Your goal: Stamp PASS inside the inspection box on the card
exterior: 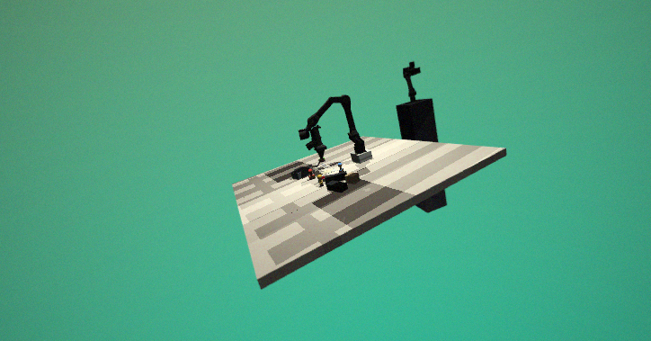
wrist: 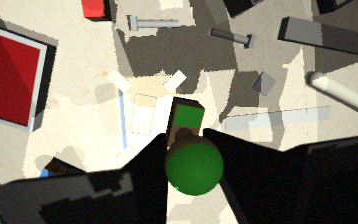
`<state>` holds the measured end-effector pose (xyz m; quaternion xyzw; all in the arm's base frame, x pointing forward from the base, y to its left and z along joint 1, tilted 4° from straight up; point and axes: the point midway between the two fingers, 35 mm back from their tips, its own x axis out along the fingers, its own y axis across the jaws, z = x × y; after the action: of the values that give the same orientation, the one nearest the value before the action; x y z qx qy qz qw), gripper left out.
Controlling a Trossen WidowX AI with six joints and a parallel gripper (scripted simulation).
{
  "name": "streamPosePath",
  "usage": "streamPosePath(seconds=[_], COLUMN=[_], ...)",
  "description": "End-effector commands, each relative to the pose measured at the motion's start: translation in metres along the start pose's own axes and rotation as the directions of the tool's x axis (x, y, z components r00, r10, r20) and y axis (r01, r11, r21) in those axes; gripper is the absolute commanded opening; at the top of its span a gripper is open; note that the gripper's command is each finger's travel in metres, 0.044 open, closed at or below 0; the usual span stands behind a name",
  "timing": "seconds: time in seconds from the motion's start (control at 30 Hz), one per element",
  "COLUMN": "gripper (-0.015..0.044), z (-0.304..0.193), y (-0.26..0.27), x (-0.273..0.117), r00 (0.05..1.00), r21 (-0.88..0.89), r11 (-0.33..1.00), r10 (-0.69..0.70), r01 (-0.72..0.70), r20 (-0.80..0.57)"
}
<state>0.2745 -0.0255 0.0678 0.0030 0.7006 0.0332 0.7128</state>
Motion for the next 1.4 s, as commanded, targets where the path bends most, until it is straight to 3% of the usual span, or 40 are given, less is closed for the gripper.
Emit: streamPosePath(seconds=[0.0,0.3,1.37], gripper=[0.0000,0.0000,0.0000], z=[0.006,0.012,0.013], y=[-0.023,-0.069,-0.070], x=[0.000,0.001,0.045], r00=[1.000,1.000,1.000], r21=[0.002,0.001,0.001], r11=[1.000,1.000,1.000], r10=[-0.001,-0.004,-0.004], r01=[0.001,0.004,0.004], r20=[0.000,0.000,0.000])
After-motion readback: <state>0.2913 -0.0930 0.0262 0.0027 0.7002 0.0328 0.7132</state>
